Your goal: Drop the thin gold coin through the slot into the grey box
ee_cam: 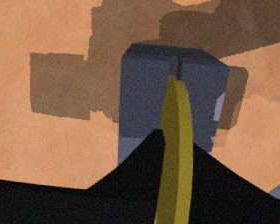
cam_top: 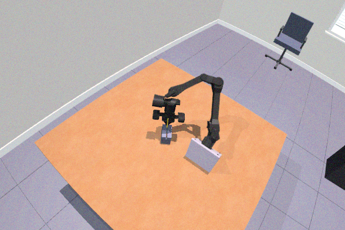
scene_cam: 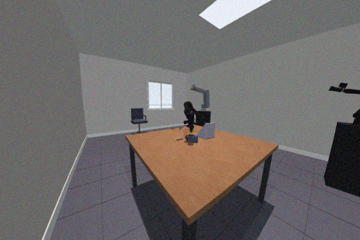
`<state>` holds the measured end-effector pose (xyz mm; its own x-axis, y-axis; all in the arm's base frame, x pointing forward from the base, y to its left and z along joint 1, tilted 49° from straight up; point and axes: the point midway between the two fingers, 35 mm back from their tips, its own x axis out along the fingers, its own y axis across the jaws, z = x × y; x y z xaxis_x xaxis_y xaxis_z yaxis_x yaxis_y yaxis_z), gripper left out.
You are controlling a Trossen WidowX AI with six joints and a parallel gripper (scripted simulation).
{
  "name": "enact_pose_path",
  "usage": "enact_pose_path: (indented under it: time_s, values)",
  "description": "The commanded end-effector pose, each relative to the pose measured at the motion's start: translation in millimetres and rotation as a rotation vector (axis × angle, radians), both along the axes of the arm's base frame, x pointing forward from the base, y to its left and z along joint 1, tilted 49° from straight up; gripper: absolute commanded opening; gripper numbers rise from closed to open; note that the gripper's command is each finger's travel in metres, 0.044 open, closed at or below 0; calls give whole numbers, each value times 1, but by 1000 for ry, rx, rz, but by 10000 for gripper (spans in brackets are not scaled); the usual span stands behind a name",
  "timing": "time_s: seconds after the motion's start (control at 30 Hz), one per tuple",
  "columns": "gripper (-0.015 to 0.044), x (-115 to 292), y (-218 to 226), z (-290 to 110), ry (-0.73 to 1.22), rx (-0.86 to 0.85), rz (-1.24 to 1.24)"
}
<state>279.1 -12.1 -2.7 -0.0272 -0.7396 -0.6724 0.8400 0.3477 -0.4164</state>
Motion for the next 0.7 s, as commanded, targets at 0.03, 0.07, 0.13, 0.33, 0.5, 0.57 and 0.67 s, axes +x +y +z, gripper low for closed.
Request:
enact_pose_path:
  time_s: [0.03,0.07,0.13,0.33,0.5,0.57,0.67]
  values:
    - [0,-12,6,-10,1,-6,-7]
    - [0,-13,7,-12,1,-7,-7]
    - [0,-15,8,-13,0,-8,-7]
    - [0,-11,7,-9,1,-7,0]
    - [0,-11,7,-9,1,-7,0]
    - [0,-11,7,-10,0,-7,0]
    - [0,-13,8,-11,-1,-7,-2]
